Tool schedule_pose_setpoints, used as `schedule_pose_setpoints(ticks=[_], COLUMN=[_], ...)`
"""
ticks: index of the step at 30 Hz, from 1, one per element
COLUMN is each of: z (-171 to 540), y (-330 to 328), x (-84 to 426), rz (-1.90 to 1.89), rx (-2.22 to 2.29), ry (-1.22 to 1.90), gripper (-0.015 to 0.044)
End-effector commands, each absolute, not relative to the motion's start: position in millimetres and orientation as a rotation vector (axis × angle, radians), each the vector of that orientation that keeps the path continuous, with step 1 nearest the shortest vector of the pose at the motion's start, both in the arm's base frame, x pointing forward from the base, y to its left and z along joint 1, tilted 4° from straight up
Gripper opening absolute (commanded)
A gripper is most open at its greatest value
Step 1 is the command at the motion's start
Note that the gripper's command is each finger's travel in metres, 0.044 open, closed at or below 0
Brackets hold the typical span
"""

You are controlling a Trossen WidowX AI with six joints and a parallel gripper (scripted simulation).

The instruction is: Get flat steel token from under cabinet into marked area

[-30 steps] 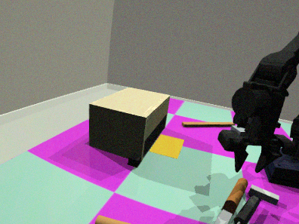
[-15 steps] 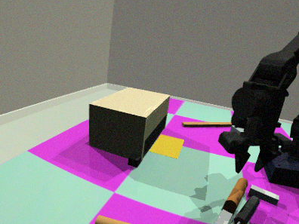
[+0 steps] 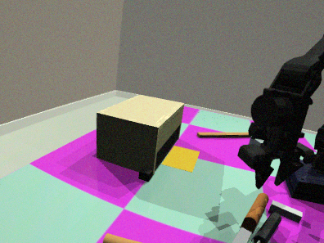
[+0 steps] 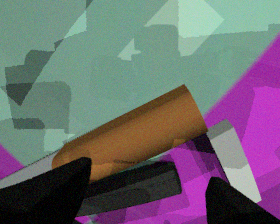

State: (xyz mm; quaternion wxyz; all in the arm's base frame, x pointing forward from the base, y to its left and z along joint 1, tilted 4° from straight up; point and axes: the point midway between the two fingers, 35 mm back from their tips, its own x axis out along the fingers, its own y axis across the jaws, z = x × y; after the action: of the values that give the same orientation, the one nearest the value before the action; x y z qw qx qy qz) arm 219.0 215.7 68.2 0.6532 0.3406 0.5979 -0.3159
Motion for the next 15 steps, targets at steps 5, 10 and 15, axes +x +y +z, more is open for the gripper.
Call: schedule_pose_setpoints(ticks=[5,10,15], z=[68.2,68.2,68.2], y=[215.5,215.5,215.5], x=[218.8,218.8,218.8], rz=[-0.665,-0.636,-0.607], rx=[0.712,0.681,0.649], ry=[1.377,1.387,1.396], gripper=[0.0270,0.0270,0.0270])
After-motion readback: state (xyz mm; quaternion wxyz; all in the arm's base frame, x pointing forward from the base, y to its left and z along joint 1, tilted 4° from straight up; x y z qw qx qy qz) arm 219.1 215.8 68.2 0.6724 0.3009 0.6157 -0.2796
